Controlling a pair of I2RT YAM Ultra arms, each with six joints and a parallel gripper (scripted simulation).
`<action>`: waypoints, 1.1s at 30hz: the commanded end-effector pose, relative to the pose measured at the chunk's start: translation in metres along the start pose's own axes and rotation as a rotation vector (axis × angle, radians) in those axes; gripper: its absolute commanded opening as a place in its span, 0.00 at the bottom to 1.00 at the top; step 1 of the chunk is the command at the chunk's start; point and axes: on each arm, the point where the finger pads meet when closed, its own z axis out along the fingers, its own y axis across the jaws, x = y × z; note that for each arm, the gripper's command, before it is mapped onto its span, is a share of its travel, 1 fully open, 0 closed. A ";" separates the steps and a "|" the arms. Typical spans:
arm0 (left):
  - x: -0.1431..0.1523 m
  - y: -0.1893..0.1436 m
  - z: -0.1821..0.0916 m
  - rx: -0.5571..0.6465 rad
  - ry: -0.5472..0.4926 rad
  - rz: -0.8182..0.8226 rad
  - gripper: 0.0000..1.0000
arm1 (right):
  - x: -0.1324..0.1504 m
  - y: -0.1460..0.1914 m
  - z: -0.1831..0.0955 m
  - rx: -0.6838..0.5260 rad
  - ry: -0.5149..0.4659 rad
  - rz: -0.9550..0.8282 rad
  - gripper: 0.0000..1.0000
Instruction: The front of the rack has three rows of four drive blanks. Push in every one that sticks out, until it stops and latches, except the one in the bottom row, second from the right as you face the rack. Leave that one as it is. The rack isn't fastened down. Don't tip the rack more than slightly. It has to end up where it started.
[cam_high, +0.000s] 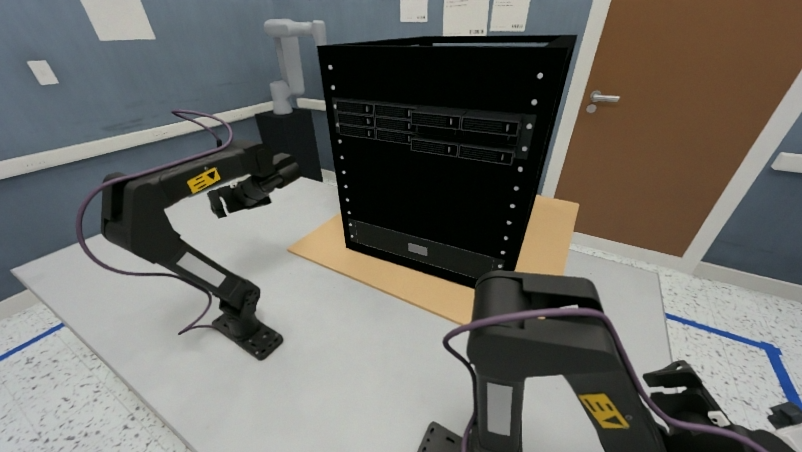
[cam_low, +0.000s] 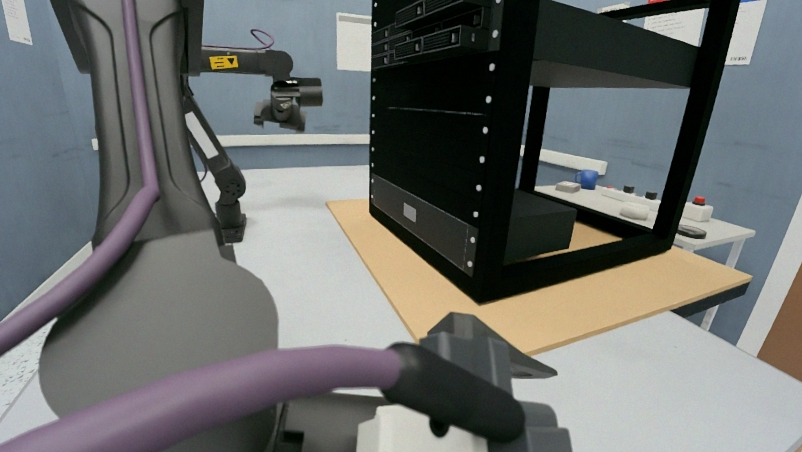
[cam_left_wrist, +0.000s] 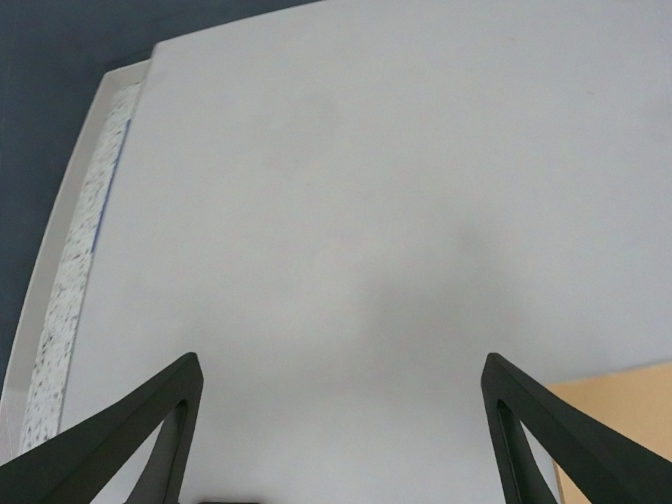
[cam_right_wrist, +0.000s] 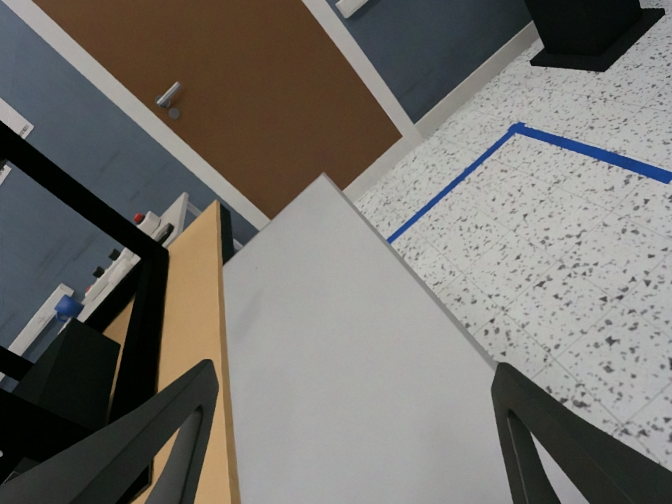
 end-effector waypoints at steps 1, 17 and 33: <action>-0.012 0.026 0.018 -0.106 -0.004 -0.071 1.00 | 0.001 0.007 -0.005 -0.014 0.001 -0.025 1.00; -0.010 0.154 0.056 -0.616 0.096 -0.390 1.00 | 0.007 0.033 -0.011 -0.023 -0.013 -0.134 1.00; 0.022 0.255 0.036 -1.024 0.178 -0.645 1.00 | 0.010 0.103 -0.033 -0.060 -0.074 -0.438 1.00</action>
